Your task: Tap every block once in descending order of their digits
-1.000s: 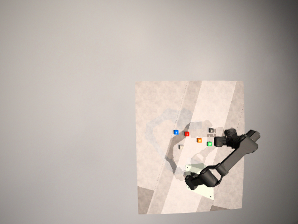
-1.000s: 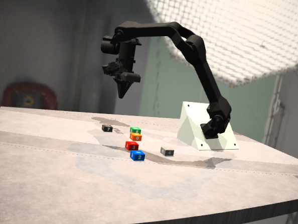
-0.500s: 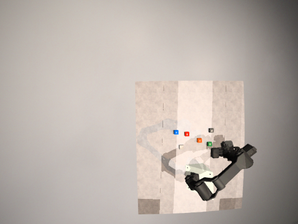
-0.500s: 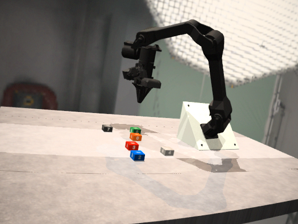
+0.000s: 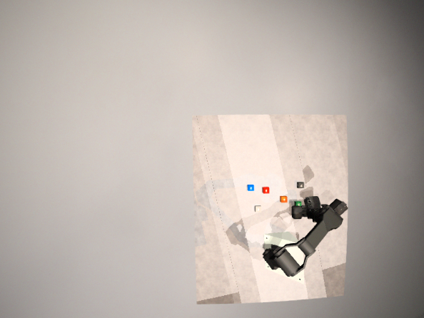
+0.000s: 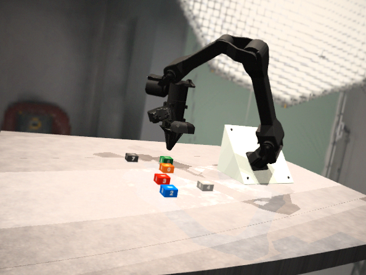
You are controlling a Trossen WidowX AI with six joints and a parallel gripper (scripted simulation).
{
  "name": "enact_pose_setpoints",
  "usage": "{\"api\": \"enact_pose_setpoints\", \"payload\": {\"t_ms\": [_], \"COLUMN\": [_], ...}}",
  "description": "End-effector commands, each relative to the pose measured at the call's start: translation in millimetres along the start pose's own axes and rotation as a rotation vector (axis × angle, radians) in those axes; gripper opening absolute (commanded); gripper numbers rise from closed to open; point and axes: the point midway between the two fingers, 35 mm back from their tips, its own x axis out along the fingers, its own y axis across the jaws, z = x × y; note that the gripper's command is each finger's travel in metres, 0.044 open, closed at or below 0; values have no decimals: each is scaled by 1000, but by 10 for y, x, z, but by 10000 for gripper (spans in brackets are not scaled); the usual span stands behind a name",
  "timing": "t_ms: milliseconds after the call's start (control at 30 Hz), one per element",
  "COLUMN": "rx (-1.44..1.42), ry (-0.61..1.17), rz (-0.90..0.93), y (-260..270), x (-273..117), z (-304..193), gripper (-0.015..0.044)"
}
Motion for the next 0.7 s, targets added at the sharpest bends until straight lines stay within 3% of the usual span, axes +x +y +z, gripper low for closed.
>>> {"api": "enact_pose_setpoints", "payload": {"t_ms": [0, 467, 667], "rx": [6, 5, 4], "ry": [0, 0, 2], "rz": [6, 7, 5], "y": [13, 19, 11], "x": [87, 285, 122], "z": [-5, -8, -7], "gripper": [20, 20, 20]}}
